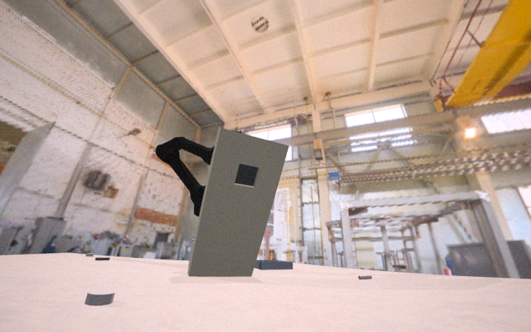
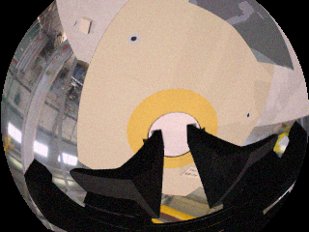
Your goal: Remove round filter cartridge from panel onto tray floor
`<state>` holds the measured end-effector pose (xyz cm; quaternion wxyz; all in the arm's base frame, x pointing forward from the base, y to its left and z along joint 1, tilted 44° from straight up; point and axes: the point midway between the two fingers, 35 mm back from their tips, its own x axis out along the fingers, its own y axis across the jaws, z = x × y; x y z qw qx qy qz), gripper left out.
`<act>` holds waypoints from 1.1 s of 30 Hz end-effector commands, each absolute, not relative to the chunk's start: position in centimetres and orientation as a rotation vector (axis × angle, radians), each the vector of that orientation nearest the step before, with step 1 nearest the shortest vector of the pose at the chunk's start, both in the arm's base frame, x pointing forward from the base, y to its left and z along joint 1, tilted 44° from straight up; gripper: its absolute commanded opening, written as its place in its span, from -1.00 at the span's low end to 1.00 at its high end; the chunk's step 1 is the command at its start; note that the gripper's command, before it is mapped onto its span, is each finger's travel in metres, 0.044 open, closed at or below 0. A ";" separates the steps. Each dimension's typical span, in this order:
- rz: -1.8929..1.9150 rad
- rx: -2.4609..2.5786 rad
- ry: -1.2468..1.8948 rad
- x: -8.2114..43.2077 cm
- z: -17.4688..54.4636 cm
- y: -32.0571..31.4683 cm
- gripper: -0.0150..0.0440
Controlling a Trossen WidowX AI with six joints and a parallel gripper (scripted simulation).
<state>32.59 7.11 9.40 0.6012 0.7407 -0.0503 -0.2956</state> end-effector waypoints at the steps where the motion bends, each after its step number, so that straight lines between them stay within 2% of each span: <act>1: -0.690 1.804 -0.137 32.9 9.4 7.1 -0.49; 21: -0.691 1.706 -0.096 27.0 12.0 10.2 -0.49; 33: -0.689 1.702 -0.096 26.0 11.0 9.2 -0.49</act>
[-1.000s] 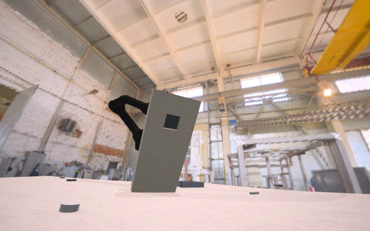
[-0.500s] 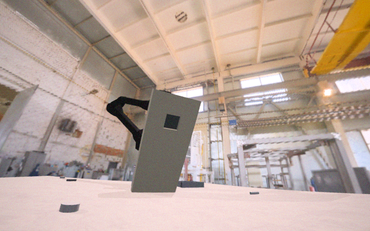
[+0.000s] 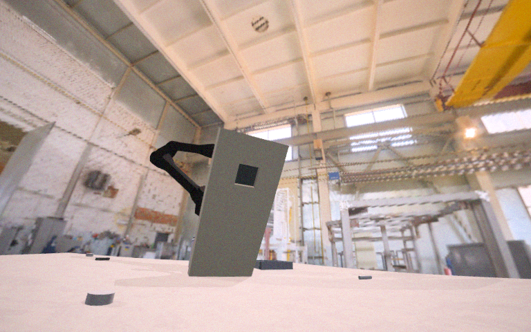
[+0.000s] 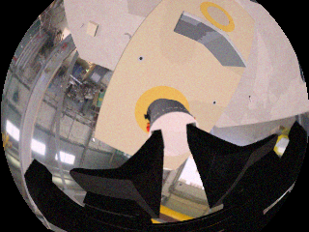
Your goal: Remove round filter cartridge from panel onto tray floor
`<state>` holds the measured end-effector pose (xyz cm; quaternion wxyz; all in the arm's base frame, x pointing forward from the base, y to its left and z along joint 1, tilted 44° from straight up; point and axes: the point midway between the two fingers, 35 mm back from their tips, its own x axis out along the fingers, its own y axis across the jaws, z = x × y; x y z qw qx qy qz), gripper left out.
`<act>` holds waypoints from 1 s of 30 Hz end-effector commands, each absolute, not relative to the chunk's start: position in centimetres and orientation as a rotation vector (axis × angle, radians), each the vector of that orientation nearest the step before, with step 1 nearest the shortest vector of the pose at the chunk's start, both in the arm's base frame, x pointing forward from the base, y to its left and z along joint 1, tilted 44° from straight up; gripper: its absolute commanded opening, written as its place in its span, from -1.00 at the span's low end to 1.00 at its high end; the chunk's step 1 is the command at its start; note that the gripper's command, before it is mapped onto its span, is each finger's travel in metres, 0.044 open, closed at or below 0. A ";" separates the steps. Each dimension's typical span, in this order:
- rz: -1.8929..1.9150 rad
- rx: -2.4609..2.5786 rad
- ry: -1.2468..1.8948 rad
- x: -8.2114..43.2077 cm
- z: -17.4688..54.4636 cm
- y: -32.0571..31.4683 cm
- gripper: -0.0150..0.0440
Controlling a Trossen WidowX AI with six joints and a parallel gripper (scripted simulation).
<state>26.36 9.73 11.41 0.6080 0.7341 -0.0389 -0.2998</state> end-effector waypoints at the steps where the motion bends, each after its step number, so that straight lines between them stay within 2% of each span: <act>1: -0.689 1.702 -0.096 25.8 10.7 9.0 -0.49; 19: -0.689 1.701 -0.096 23.1 7.1 5.6 -0.49; 23: -0.695 1.694 -0.098 23.3 7.3 5.9 -0.14; 30: -0.695 1.694 -0.098 23.3 7.3 5.9 -0.11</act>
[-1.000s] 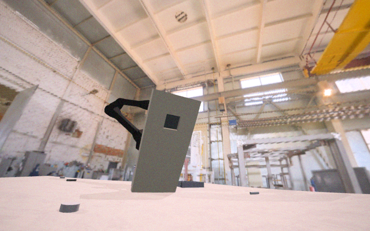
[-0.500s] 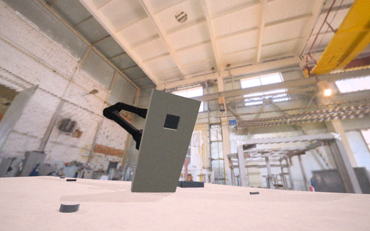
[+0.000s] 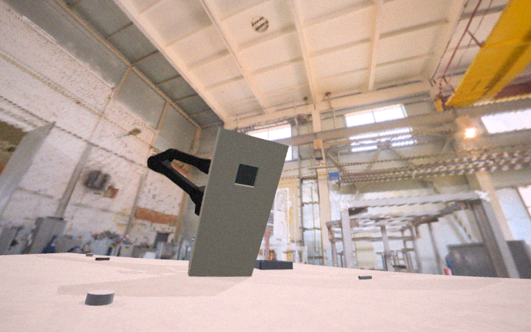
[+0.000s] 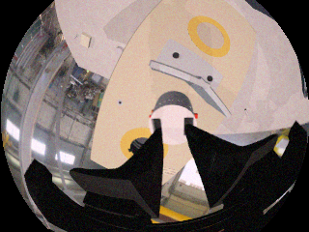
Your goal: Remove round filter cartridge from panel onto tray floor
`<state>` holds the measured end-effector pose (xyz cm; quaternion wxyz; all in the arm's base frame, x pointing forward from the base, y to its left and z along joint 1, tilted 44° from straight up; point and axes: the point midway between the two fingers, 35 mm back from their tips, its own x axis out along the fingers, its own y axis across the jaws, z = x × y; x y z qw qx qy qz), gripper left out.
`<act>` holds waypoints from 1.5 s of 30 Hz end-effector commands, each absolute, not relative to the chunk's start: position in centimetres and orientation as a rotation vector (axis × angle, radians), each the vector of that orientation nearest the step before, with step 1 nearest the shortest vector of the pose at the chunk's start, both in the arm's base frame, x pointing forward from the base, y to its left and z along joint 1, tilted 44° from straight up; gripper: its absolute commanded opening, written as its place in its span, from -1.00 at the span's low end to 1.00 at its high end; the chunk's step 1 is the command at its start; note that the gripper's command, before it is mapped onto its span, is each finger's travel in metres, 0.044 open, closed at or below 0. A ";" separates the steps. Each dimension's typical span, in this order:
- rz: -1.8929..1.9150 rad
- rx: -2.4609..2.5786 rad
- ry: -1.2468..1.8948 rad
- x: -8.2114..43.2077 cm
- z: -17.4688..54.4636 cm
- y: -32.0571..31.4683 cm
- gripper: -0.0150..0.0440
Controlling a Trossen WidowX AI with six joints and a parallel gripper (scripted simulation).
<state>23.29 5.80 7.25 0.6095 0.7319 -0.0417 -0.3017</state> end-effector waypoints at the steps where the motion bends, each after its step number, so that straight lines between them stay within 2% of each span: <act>1: -0.695 1.694 -0.098 23.3 7.3 5.9 -0.11; 7: -0.689 1.701 -0.096 23.2 7.2 5.7 -0.11; 18: -0.688 1.702 -0.096 26.8 12.2 10.3 -0.11; 30: -0.684 1.713 -0.092 26.4 17.5 15.4 0.96; 35: -0.717 1.337 0.053 26.2 15.9 14.3 0.54; 45: -0.683 0.277 0.512 24.8 11.7 10.6 0.54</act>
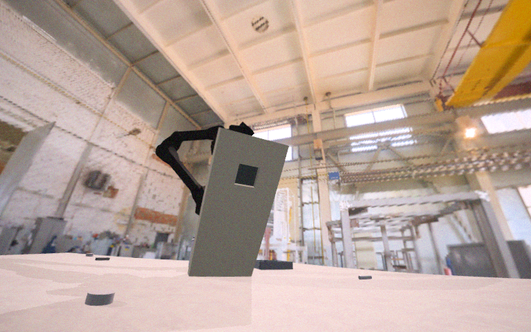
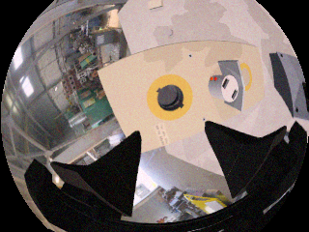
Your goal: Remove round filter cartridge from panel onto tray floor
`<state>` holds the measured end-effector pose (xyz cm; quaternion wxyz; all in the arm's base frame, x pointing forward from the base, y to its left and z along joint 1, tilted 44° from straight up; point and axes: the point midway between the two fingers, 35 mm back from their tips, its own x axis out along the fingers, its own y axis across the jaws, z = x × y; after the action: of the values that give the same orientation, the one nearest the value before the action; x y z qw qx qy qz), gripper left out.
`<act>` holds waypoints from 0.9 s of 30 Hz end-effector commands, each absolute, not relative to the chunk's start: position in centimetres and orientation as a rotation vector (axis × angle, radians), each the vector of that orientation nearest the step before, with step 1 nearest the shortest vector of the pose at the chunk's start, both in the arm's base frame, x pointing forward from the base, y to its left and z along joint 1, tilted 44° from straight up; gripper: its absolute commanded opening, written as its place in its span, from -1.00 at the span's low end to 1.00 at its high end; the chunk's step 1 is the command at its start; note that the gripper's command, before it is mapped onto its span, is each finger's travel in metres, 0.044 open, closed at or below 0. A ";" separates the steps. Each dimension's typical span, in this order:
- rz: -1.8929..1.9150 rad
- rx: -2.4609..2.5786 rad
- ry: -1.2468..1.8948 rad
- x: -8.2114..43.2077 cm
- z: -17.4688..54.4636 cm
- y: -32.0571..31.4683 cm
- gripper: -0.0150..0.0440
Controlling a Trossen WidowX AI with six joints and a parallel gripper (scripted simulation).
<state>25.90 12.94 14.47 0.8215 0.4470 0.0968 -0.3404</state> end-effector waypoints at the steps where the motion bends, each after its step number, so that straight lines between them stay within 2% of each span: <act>1: -0.668 0.174 0.560 24.6 11.3 10.3 0.54; 4: -0.608 -0.131 0.706 24.0 10.2 9.1 0.54; 13: -0.452 -0.629 0.957 22.6 8.5 7.2 0.54; 27: -0.436 -0.665 0.975 22.6 8.3 7.0 0.54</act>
<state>22.88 7.35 8.75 0.8290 -0.2710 0.4354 -0.2232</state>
